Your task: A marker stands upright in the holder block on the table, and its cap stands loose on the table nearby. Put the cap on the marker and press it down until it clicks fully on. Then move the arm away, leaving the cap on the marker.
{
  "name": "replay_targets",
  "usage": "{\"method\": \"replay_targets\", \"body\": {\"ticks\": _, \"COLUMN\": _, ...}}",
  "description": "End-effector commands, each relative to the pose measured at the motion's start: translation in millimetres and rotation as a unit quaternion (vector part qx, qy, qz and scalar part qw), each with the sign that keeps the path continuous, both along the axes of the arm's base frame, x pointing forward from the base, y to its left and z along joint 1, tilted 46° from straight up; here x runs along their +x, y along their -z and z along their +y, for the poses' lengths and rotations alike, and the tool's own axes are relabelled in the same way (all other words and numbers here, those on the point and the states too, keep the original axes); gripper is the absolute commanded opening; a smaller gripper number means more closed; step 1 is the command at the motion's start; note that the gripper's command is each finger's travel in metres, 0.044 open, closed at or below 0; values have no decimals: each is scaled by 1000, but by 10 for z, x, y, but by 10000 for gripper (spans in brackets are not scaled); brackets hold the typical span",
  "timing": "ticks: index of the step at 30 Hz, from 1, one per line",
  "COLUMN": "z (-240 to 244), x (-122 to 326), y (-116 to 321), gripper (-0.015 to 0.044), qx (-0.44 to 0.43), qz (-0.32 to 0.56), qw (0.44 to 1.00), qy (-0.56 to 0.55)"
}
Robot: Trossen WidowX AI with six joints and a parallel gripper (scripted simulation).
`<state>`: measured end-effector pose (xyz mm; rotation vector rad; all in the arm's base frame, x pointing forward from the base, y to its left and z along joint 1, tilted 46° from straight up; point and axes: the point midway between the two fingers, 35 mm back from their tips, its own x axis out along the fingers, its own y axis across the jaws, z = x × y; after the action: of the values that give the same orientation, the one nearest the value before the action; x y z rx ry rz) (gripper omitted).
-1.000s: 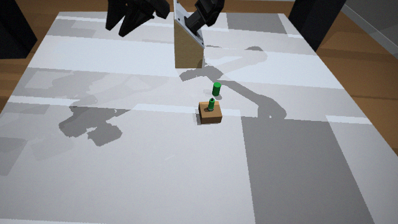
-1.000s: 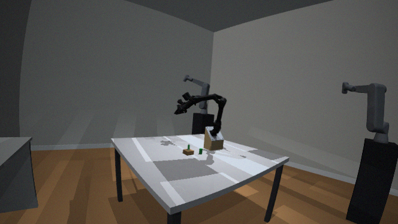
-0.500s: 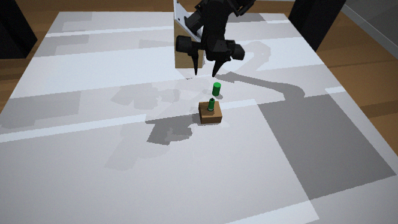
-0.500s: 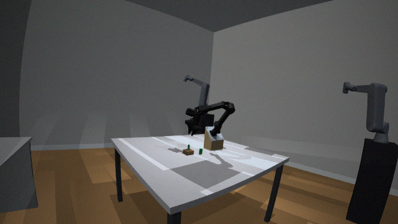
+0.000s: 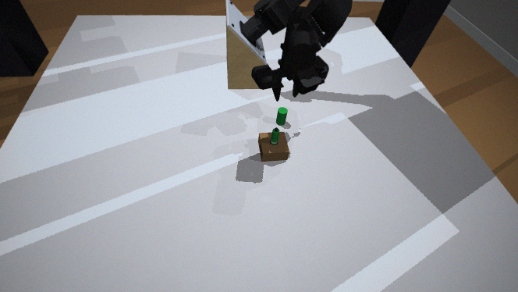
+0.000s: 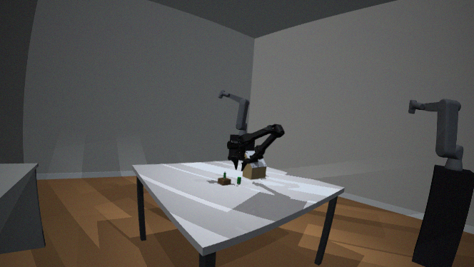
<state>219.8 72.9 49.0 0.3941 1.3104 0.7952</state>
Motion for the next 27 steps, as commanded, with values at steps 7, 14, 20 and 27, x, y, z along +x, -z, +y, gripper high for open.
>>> {"method": "replay_targets", "body": {"ticks": 7, "z": 247, "x": -49, "y": 216, "gripper": 240, "qx": 5, "qz": 8, "qw": 1000, "qy": -3}}
{"method": "replay_targets", "body": {"ticks": 14, "z": 311, "x": -45, "y": 280, "gripper": 240, "qx": 4, "qz": 8, "qw": 1000, "qy": -4}}
{"method": "replay_targets", "body": {"ticks": 20, "z": 378, "x": -37, "y": 350, "gripper": 240, "qx": 4, "qz": 8, "qw": 1000, "qy": -4}}
{"method": "replay_targets", "body": {"ticks": 27, "z": 457, "x": -33, "y": 427, "gripper": 240, "qx": 4, "qz": 8, "qw": 1000, "qy": -4}}
